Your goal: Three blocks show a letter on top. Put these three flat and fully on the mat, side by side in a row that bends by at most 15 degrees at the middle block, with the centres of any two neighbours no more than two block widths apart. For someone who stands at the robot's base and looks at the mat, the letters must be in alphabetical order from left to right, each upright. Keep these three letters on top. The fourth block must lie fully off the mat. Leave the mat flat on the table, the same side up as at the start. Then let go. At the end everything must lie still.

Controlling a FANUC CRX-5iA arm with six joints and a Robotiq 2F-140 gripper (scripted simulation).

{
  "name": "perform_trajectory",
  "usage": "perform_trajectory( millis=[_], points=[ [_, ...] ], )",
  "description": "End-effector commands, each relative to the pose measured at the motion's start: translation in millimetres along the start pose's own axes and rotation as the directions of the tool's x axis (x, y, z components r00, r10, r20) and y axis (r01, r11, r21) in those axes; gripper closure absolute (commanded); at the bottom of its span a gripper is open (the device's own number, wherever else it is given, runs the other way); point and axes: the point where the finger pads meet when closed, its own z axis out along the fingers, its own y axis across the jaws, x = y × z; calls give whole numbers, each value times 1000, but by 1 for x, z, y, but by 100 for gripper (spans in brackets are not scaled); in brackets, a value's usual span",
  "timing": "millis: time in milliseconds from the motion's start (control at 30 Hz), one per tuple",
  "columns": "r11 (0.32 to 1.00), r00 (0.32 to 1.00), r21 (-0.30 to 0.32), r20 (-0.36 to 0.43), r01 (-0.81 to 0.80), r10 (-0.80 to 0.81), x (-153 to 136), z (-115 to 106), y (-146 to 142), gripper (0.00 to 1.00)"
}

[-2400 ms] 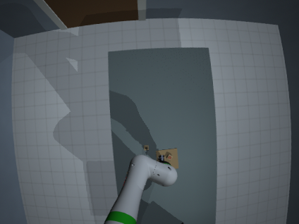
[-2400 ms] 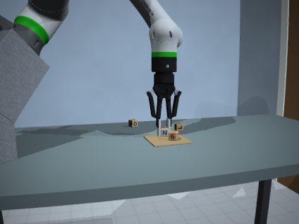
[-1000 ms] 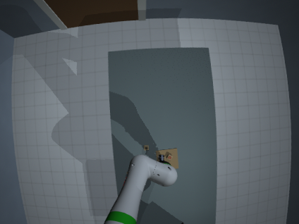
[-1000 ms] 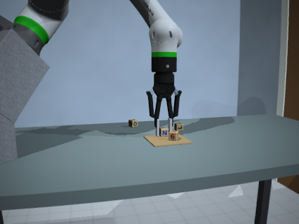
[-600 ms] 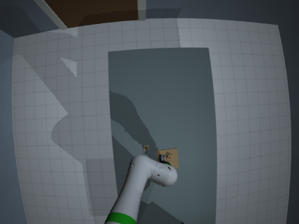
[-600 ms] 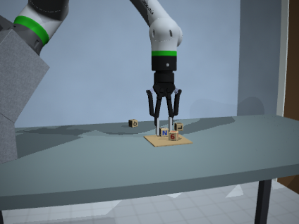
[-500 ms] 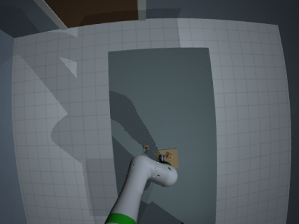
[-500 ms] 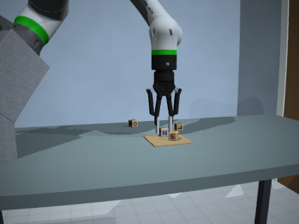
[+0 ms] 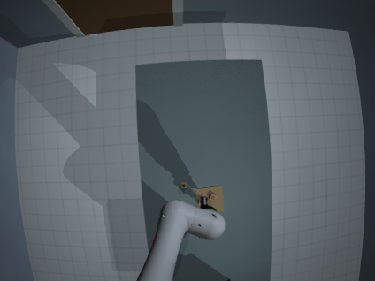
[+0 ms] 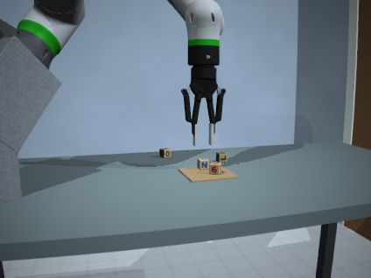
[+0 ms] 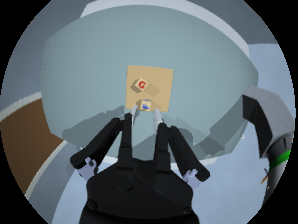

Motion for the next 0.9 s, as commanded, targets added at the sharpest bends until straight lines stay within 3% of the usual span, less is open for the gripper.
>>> perform_trajectory(
  millis=[0,233,267,867],
  points=[
    [1000,1000,0,0,0,0,0,-11,0,72],
    [1000,1000,0,0,0,0,0,-19,0,72],
    [1000,1000,0,0,0,0,0,-19,0,0],
    [1000,1000,0,0,0,0,0,-19,0,0]
  ],
)
